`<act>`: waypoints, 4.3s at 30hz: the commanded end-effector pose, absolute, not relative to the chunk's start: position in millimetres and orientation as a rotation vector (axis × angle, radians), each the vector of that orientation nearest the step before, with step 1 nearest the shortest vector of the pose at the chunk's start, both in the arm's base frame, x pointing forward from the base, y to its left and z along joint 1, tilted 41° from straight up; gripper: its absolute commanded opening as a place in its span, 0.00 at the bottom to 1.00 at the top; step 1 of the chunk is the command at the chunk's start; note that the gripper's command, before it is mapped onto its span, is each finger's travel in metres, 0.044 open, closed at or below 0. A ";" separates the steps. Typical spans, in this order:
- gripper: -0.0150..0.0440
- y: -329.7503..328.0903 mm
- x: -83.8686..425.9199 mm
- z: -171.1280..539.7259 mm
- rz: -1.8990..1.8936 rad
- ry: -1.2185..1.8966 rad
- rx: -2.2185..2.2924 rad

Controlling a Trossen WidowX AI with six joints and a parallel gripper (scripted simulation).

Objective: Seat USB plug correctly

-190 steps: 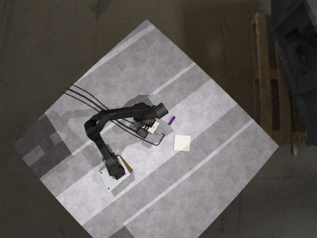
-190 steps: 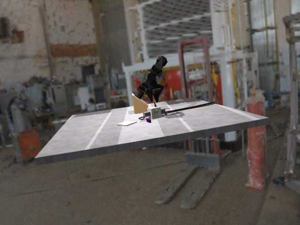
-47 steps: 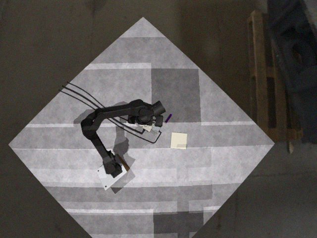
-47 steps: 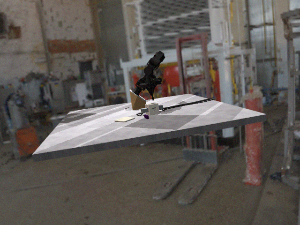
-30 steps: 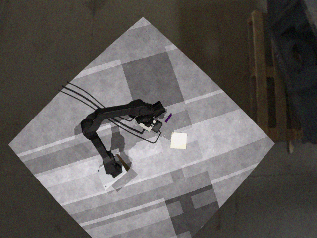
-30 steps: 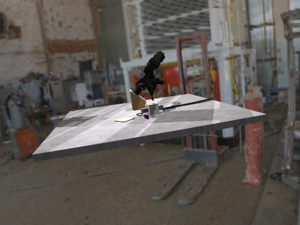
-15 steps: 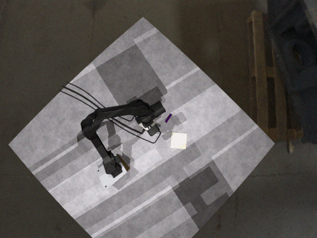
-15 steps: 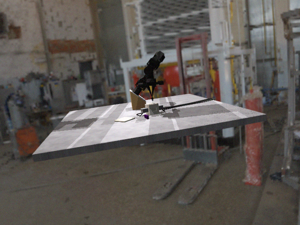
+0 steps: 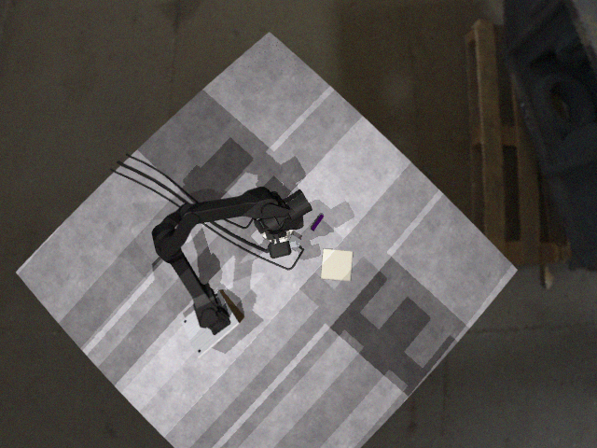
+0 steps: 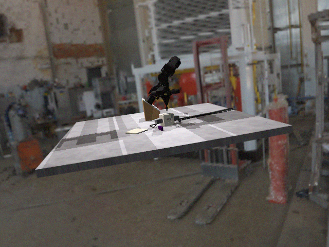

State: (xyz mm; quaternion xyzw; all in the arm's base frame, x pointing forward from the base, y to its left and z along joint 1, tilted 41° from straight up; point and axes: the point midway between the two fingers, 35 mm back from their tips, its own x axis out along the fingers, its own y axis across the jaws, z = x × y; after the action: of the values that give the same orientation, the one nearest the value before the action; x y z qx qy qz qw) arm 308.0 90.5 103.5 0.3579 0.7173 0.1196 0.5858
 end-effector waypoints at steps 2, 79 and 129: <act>0.25 90.6 307.7 103.0 0.167 1.706 0.934; 0.25 95.1 306.8 101.7 -0.401 1.812 1.420; 0.25 101.0 304.8 99.3 -0.373 1.844 1.436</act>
State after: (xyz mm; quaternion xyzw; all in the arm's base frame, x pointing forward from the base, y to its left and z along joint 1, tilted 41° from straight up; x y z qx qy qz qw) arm 305.4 100.1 99.9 0.5620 0.7200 -0.1493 0.3787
